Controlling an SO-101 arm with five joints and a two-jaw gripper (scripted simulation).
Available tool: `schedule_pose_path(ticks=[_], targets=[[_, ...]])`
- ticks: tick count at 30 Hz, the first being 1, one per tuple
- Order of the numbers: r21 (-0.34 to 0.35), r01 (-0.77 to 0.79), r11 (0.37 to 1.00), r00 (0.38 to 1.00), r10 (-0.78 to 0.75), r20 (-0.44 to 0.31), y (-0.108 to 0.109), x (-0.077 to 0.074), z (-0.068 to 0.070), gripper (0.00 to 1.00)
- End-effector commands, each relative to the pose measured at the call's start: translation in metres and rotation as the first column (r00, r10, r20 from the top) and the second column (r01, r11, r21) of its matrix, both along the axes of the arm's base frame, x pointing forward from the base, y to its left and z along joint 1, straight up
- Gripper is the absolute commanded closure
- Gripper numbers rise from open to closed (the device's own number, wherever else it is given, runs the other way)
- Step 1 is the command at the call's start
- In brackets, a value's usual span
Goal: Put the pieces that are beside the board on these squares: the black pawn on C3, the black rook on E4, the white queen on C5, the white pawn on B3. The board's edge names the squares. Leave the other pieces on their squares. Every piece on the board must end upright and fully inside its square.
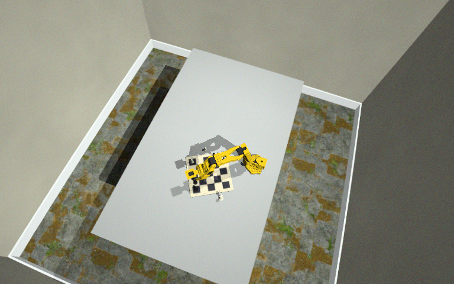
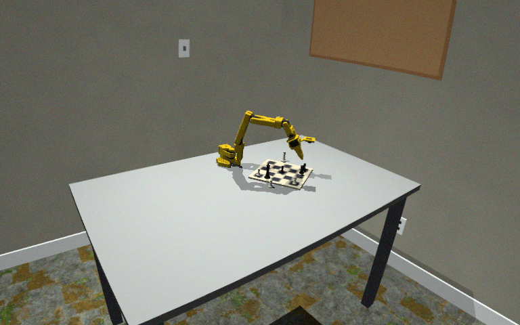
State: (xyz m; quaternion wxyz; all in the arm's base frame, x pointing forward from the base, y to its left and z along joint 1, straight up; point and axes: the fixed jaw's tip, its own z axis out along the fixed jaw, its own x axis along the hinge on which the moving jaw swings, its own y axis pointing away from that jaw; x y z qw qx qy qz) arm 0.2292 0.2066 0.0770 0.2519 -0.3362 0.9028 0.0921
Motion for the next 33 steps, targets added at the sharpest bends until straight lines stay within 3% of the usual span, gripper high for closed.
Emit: schedule_pose_path(ticks=[1, 15, 18, 23, 25, 29, 33], targets=[[0.013, 0.0, 1.0, 1.0, -0.001, 0.007, 0.002, -0.001, 0.012, 0.88], [0.013, -0.015, 1.0, 1.0, 0.015, 0.007, 0.004, -0.006, 0.016, 0.88], [0.013, -0.09, 0.996, 0.996, 0.09, 0.006, 0.015, -0.028, 0.021, 0.88], [0.011, -0.312, 0.95, 0.95, 0.312, 0.004, 0.032, -0.096, 0.031, 0.88], [0.011, -0.312, 0.95, 0.95, 0.312, 0.004, 0.032, -0.096, 0.031, 0.88], [0.01, -0.443, 0.896, 0.896, 0.443, 0.002, 0.034, -0.138, 0.034, 0.88], [0.01, -0.472, 0.881, 0.881, 0.472, 0.002, 0.033, -0.147, 0.035, 0.88]])
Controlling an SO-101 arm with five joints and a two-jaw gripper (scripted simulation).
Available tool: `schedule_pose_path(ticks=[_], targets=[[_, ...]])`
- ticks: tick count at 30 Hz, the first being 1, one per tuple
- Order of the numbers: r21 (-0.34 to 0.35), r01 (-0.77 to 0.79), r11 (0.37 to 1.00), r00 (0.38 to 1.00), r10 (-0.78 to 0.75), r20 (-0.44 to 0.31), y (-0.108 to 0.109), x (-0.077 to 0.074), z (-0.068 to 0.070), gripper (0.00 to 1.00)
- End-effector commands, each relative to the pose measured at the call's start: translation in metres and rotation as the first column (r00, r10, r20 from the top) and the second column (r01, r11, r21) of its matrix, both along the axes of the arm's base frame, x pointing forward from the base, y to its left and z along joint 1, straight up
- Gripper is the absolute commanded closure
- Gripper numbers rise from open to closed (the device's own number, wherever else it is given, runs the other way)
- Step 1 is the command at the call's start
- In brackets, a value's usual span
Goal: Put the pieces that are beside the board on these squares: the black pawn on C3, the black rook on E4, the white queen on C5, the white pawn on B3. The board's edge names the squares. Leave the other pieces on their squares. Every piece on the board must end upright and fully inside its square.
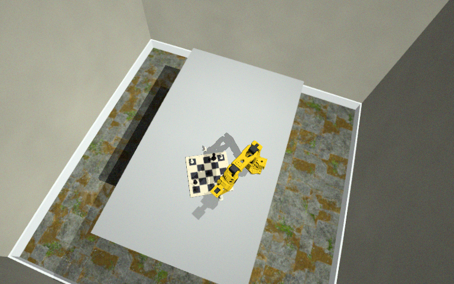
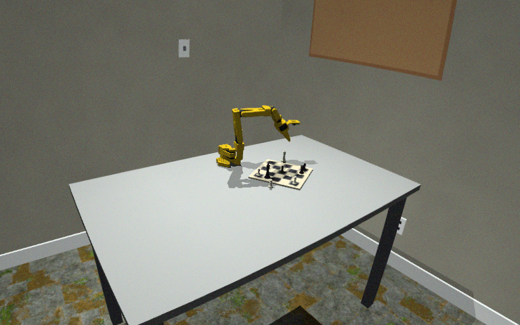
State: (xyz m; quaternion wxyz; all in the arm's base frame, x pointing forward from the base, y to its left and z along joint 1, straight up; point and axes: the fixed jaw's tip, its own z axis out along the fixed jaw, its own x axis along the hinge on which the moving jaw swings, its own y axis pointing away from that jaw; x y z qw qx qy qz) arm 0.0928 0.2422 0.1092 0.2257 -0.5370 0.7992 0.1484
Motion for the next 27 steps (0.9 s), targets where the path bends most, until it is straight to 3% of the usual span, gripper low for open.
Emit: schedule_pose_path(ticks=[1, 27], targets=[[0.007, -0.023, 1.0, 1.0, 0.023, -0.006, -0.0027, -0.0105, 0.0024, 0.88], [0.006, -0.03, 1.0, 1.0, 0.03, -0.007, -0.0067, -0.014, -0.004, 0.88]])
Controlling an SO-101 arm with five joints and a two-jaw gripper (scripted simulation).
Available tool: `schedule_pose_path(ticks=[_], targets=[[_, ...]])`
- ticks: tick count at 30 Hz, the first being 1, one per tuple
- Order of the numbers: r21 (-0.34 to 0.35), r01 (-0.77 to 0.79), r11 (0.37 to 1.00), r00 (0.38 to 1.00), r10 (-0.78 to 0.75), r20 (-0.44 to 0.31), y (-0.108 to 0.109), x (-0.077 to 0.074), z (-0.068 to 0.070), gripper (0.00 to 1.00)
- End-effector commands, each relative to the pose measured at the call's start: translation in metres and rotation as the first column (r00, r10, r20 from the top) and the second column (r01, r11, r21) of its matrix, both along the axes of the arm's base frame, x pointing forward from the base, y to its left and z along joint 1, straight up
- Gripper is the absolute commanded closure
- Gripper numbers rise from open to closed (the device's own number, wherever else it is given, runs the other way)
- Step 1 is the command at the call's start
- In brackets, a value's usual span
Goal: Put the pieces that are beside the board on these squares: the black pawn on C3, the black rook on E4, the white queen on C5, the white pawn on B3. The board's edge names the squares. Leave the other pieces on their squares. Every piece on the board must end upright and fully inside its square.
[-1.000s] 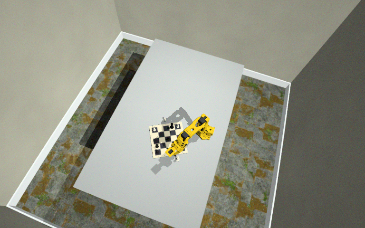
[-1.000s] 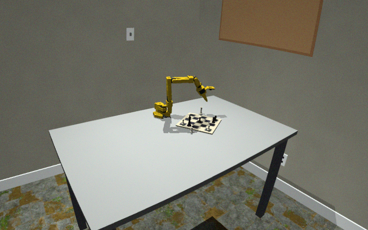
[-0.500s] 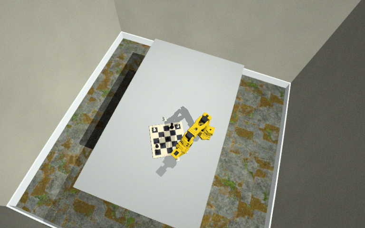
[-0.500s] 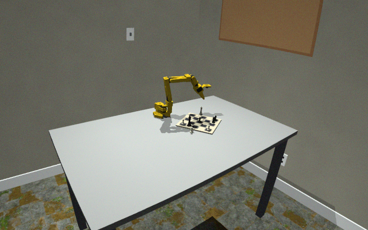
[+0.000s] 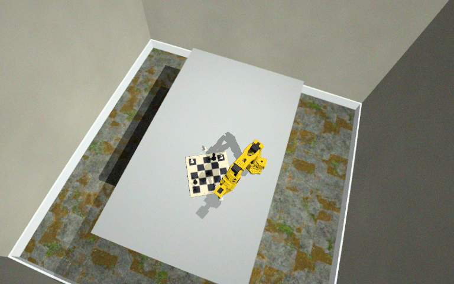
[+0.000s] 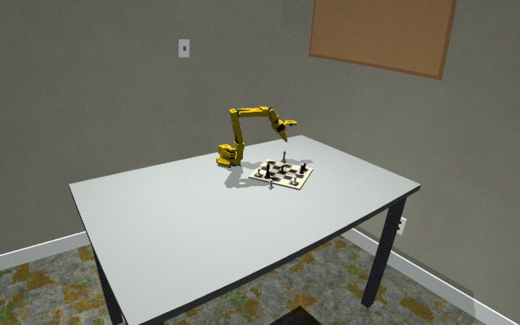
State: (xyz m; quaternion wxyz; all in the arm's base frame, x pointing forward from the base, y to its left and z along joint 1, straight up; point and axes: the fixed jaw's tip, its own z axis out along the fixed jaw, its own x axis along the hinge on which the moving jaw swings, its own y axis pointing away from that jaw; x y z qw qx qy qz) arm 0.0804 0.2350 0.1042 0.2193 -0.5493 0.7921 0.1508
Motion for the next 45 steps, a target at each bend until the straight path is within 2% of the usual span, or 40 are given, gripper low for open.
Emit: schedule_pose_path(ticks=[1, 16, 22, 31, 33, 45], targets=[[0.013, 0.001, 1.0, 1.0, -0.001, -0.001, 0.001, -0.001, 0.001, 0.88], [0.013, 0.001, 1.0, 1.0, -0.001, -0.001, 0.003, -0.001, 0.002, 0.88], [0.013, 0.001, 1.0, 1.0, -0.001, -0.001, 0.003, -0.001, -0.002, 0.88], [0.013, 0.001, 1.0, 1.0, -0.001, -0.001, 0.003, 0.0, -0.021, 0.88], [0.013, 0.001, 1.0, 1.0, -0.001, -0.001, 0.003, 0.0, -0.021, 0.88], [0.013, 0.001, 1.0, 1.0, -0.001, -0.001, 0.004, 0.0, -0.056, 0.88]])
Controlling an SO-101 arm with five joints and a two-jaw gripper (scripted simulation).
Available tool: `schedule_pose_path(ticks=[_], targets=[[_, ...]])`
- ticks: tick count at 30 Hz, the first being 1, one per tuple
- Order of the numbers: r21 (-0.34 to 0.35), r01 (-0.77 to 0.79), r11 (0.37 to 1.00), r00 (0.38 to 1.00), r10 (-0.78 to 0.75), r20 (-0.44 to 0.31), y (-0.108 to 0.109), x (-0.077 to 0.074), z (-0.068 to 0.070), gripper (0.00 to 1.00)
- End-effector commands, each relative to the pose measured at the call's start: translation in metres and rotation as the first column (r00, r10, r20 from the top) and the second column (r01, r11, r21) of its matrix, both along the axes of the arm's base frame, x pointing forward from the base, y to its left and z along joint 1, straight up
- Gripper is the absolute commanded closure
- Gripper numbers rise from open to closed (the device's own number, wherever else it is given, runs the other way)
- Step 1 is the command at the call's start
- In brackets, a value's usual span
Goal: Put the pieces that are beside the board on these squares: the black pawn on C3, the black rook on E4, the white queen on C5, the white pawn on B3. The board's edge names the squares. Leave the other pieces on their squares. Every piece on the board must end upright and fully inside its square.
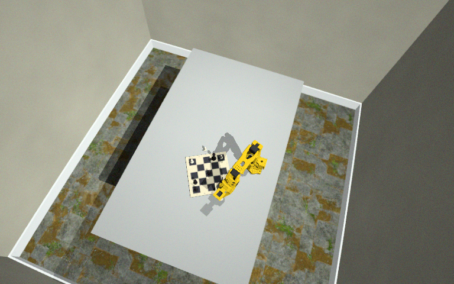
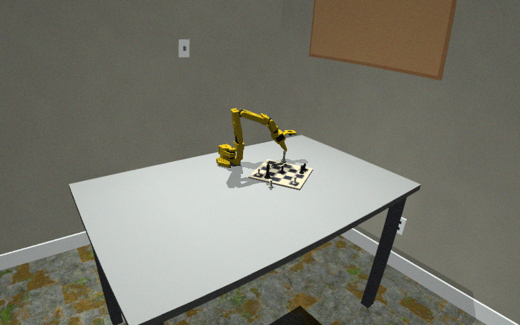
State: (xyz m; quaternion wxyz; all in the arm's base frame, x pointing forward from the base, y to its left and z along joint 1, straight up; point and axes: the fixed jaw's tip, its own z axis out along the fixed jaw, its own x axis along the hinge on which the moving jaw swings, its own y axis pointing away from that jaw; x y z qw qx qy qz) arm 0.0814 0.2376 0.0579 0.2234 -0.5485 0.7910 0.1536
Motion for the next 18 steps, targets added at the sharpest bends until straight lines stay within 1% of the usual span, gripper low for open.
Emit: schedule_pose_path(ticks=[1, 3, 5, 11, 18], targets=[[0.003, 0.001, 1.0, 1.0, -0.001, -0.005, 0.002, -0.001, -0.012, 0.88], [0.003, 0.001, 1.0, 1.0, -0.001, -0.005, 0.002, -0.001, -0.017, 0.88], [0.003, 0.001, 1.0, 1.0, -0.001, -0.005, 0.002, -0.001, -0.017, 0.88], [0.003, 0.001, 1.0, 1.0, -0.001, -0.005, 0.002, -0.001, -0.026, 0.88], [0.003, 0.001, 1.0, 1.0, -0.001, -0.005, 0.002, -0.001, -0.029, 0.88]])
